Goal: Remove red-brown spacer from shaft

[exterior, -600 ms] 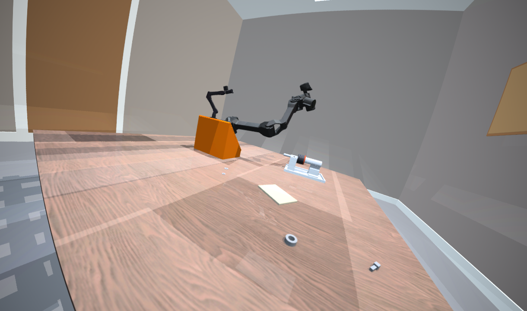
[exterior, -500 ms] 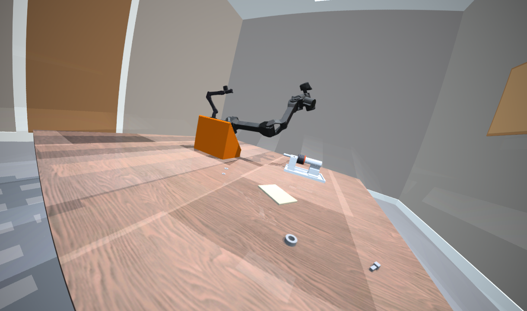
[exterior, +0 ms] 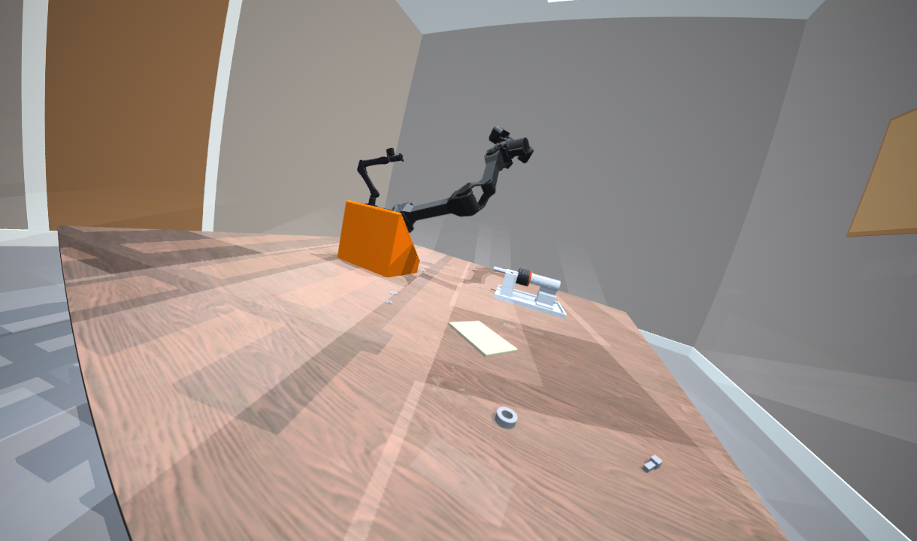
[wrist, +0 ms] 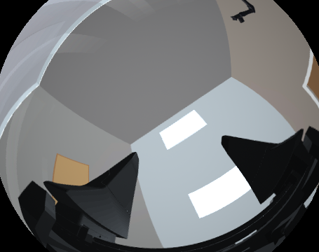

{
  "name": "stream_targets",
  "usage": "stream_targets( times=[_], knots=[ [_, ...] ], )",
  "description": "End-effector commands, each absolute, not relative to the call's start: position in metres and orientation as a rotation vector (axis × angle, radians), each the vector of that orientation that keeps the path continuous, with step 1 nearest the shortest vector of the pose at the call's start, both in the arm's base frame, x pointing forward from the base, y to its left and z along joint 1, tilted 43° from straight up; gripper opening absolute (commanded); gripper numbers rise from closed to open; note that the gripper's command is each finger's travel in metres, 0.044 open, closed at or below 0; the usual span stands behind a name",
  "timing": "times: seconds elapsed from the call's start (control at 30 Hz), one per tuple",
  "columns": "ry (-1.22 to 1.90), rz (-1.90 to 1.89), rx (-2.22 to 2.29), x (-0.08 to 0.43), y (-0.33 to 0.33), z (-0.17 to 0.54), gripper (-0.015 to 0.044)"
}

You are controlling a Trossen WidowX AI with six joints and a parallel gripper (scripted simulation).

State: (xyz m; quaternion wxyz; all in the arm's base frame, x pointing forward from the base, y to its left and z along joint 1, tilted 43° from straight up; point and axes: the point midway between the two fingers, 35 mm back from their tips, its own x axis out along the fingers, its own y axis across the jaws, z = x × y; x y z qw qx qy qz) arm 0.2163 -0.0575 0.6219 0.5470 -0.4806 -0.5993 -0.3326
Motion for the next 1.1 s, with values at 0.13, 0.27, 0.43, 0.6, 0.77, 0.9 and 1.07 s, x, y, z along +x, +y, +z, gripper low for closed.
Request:
stream_targets(
  times=[0.13,0.27,0.43,0.6,0.77,0.9,1.07],
  knots=[
    [-1.371,-1.280,-1.513,0.128,-0.052,0.637,0.0440],
    [-1.217,-1.718,-1.779,0.073,-0.039,0.638,0.0440],
    [-1.005,-2.134,-1.989,0.030,-0.013,0.634,0.0440],
    [-0.740,-2.532,-2.138,0.000,0.021,0.625,0.0440],
    [-0.437,-2.906,-2.206,-0.019,0.057,0.613,0.0440],
    [-0.158,-3.203,-2.195,-0.027,0.088,0.600,0.0440],
    [0.234,-3.559,-2.085,-0.028,0.127,0.582,0.0440]
  ],
)
